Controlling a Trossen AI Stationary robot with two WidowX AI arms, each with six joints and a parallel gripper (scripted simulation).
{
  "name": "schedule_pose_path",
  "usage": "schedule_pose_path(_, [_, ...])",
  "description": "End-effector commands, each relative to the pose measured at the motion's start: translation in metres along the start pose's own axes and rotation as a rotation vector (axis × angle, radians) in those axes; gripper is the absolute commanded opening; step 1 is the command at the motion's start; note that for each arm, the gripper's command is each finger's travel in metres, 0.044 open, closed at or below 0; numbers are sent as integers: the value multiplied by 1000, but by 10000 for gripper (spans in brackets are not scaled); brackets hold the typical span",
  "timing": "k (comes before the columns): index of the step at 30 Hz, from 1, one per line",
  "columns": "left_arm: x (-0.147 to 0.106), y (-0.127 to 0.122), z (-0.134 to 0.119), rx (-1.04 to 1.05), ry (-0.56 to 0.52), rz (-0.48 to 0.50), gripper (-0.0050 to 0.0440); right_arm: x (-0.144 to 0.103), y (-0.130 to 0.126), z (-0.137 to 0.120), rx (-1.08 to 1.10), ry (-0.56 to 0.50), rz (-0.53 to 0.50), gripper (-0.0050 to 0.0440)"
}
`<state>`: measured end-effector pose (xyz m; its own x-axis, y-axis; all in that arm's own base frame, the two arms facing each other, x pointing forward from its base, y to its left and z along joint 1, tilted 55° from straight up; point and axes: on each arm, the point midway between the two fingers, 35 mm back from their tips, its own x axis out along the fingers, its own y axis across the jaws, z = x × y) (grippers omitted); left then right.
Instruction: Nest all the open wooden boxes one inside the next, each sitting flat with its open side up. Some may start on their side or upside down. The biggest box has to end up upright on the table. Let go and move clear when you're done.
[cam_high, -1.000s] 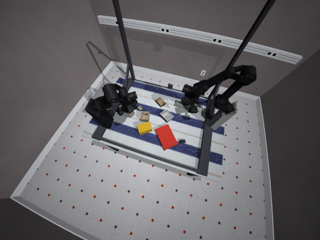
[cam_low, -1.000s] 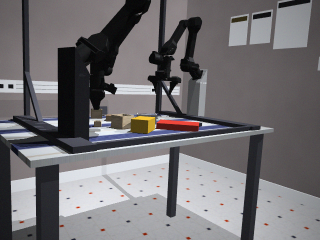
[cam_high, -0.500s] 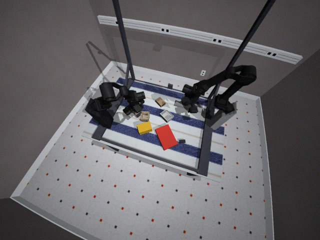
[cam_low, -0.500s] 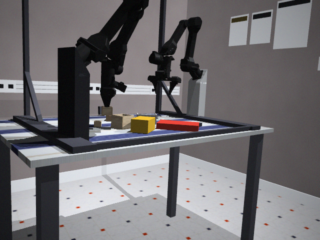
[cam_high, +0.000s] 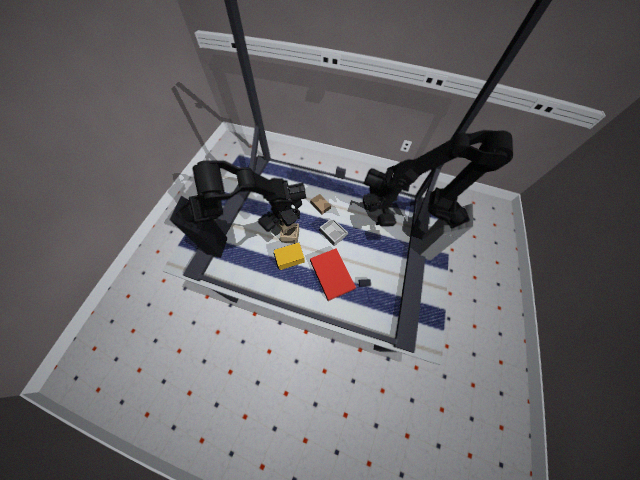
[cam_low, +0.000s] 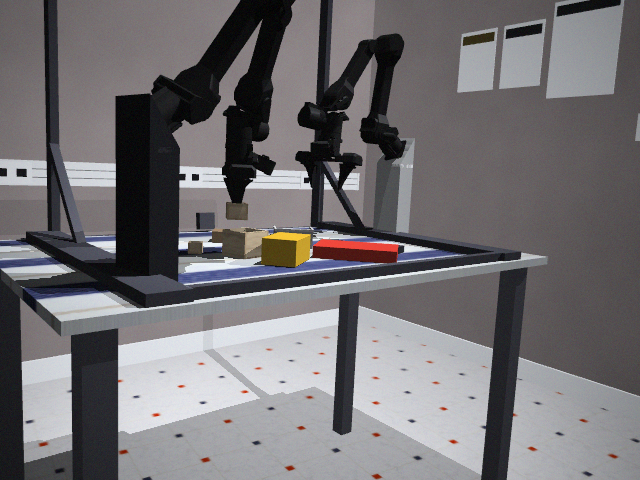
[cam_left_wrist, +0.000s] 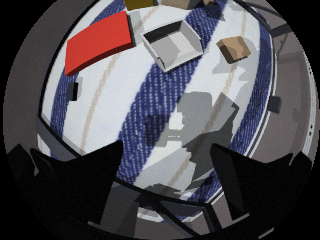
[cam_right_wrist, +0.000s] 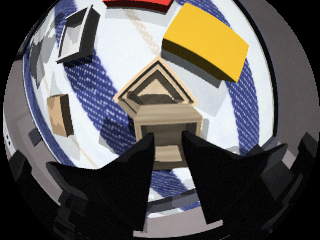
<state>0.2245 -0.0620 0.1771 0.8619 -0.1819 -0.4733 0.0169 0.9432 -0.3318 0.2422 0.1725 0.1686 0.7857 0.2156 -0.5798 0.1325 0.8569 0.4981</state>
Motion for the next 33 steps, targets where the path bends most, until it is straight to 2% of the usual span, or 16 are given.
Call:
schedule_pose_path(1, [-3, -2, 5, -2, -17, -8, 400, -16, 12, 22, 15, -15, 29, 187])
schedule_pose_path(4, [-3, -2, 5, -2, -17, -8, 400, -20, 14, 29, 14, -16, 30, 187])
schedule_pose_path(10, [3, -1, 6, 0, -27, -11, 400, -17, 12, 25, 10, -10, 17, 187])
schedule_pose_path(20, [29, -1, 37, -8, -221, -61, 400, -17, 12, 25, 10, -10, 17, 187])
schedule_pose_path(25, [35, 1, 49, -4, -309, -80, 400, -17, 12, 25, 10, -10, 17, 187])
schedule_pose_path(27, [35, 1, 49, -4, -309, -80, 400, -17, 12, 25, 10, -10, 17, 187])
schedule_pose_path(33, [38, 7, 65, 9, -435, -102, 400, -17, 12, 25, 10, -10, 17, 187])
